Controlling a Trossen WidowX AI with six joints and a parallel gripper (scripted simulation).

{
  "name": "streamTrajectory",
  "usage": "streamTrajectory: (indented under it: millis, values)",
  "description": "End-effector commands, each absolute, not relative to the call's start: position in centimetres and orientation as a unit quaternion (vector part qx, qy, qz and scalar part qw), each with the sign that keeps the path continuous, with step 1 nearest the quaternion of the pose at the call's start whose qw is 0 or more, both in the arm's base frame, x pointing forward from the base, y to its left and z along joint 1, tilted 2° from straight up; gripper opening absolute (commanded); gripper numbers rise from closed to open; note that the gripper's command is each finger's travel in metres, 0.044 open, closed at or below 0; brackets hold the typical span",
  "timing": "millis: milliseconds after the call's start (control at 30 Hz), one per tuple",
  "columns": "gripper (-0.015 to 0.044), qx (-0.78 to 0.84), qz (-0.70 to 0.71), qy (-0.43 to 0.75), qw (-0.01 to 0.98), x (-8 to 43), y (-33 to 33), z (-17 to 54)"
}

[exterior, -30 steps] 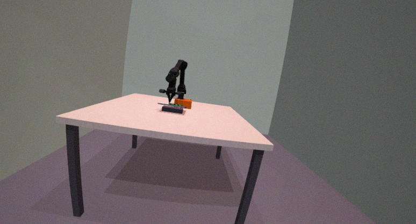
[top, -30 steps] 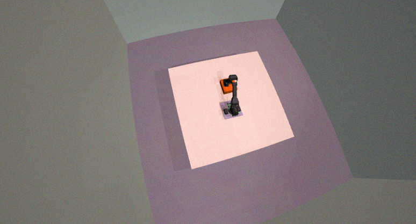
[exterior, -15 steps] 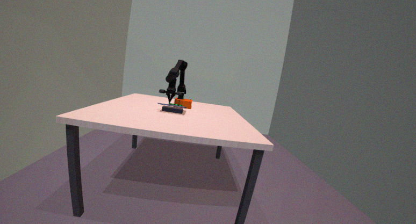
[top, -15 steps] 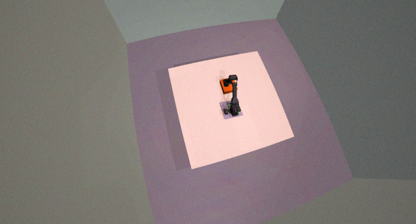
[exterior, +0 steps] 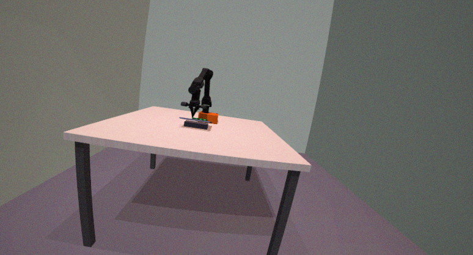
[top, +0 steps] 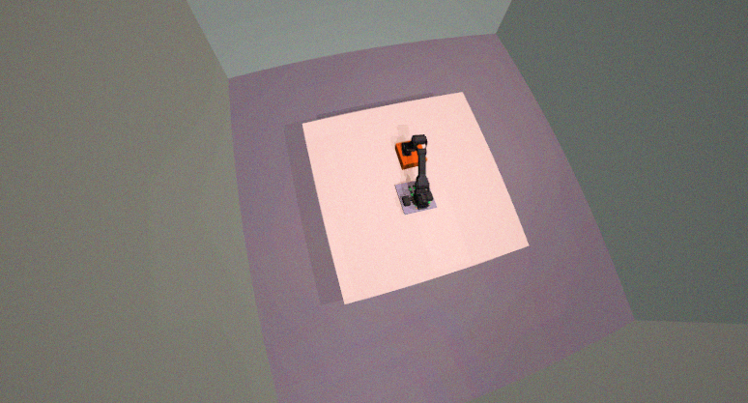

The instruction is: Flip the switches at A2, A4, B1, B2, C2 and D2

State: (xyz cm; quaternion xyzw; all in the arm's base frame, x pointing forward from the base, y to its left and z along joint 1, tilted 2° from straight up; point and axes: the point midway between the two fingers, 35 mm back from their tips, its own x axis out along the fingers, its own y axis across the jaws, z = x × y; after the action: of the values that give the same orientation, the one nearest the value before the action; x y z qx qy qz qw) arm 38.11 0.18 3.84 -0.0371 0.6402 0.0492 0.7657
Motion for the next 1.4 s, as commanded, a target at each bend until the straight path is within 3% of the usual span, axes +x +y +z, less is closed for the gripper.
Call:
streamTrajectory:
  millis: [0, 367, 567, 800, 1000, 1367]
  values:
    - [0.0000, -0.036, 0.051, 0.641, 0.765, 38.1, 0.3, 3.7]
    - [0.0000, -0.036, 0.051, 0.641, 0.765, 38.2, 0.3, 3.5]
    - [0.0000, -0.036, 0.052, 0.631, 0.773, 36.8, 0.0, 9.9]
    - [0.0000, -0.035, 0.052, 0.631, 0.773, 36.1, 1.1, 9.8]
    - [0.0000, -0.033, 0.054, 0.633, 0.772, 30.1, 8.2, 8.8]
    - [0.0000, -0.032, 0.055, 0.623, 0.780, 30.5, 8.5, 5.3]
